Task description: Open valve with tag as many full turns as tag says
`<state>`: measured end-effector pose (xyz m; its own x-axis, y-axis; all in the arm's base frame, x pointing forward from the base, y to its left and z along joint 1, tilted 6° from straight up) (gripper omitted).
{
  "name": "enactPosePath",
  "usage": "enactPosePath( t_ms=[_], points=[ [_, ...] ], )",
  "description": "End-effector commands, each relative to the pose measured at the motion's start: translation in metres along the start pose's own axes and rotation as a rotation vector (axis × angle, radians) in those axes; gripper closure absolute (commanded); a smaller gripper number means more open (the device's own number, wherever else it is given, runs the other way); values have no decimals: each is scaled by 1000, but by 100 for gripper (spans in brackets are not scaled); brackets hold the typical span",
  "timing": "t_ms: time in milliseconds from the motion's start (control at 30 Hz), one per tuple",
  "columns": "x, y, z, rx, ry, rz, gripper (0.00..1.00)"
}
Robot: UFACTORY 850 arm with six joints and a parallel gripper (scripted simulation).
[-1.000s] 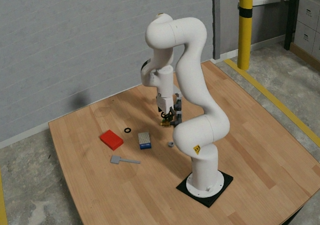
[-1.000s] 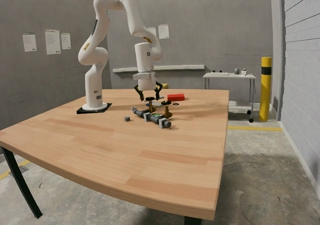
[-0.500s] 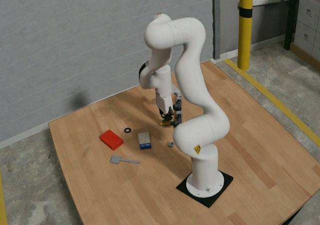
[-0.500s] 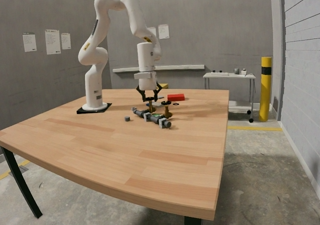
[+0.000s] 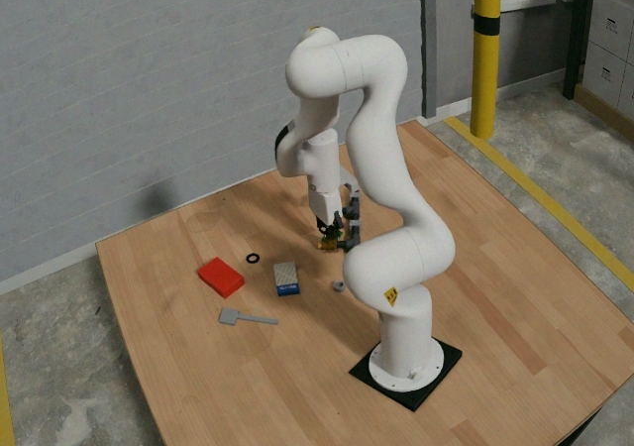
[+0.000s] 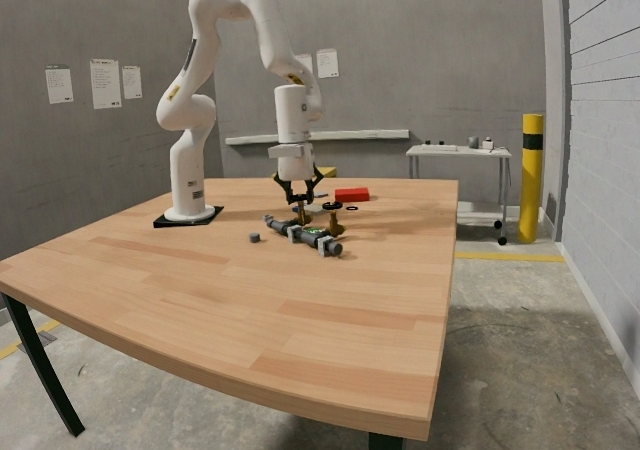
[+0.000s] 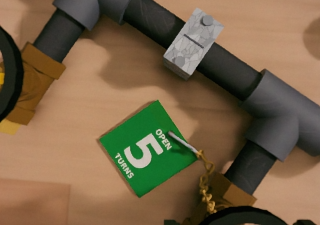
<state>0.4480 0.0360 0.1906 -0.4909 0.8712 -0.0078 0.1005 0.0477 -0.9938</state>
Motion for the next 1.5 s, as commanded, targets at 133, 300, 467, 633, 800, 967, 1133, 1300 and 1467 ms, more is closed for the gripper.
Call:
enactPosePath(
  t_ms=[133, 300, 467, 633, 800, 967, 1133, 1300, 1467],
  points=[
    [0, -1, -1, -2, 0, 1, 100],
    [0, -1, -1, -2, -11, 1, 100],
    [0, -1, -1, -2, -34, 1, 100],
    [0, -1, -1, -2, -116, 1, 100],
    [0, -1, -1, -2, -261, 1, 100],
    [0, -1, -1, -2, -423, 1, 100],
    [0, -1, -1, -2, -623, 2, 100],
    [0, -1, -1, 0, -903, 3, 100],
    [0, -1, -1, 8, -1162, 11, 100]
  ],
)
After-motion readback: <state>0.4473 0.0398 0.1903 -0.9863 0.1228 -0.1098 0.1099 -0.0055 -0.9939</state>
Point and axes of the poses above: the point where the finger pads meet when closed, its own y axis out along the fingers, its own z axis across the jaws, x = y × z, the point moved 7 cm from there along -y, back along the fingers, and after that the axes turned 15 degrees about -y, right-handed, at the moved point
